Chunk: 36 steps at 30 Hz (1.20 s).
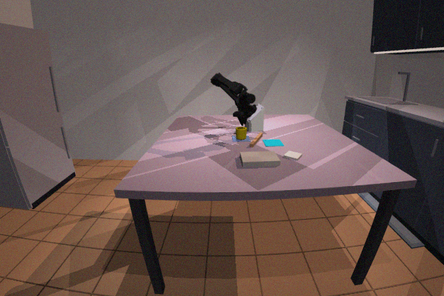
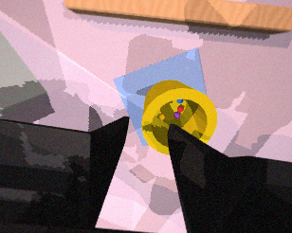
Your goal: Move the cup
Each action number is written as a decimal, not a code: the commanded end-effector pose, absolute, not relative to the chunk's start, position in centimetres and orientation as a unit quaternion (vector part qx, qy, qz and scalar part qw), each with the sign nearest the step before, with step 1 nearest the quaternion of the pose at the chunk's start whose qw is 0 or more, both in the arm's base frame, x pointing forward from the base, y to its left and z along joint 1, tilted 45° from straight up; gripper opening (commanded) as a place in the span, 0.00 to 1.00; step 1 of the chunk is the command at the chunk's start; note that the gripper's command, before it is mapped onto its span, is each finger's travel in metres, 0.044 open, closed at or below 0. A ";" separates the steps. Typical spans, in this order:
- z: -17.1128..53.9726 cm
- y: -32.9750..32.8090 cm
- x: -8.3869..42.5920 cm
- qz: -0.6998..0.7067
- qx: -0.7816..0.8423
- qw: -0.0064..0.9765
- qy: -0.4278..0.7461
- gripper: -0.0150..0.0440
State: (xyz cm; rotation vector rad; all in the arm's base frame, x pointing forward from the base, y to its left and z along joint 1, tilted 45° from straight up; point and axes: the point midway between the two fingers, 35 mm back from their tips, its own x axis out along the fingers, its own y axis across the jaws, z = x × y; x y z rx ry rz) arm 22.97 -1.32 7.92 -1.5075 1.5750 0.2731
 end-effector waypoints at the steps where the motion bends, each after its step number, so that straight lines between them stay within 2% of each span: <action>1: 7.5 -1.8 23.1 0.111 -0.612 0.452 0.639 0.54; 32: 4.3 -5.1 23.7 0.109 -0.614 0.451 0.639 0.54; 36: 4.5 -4.9 23.7 0.109 -0.612 0.453 0.639 0.49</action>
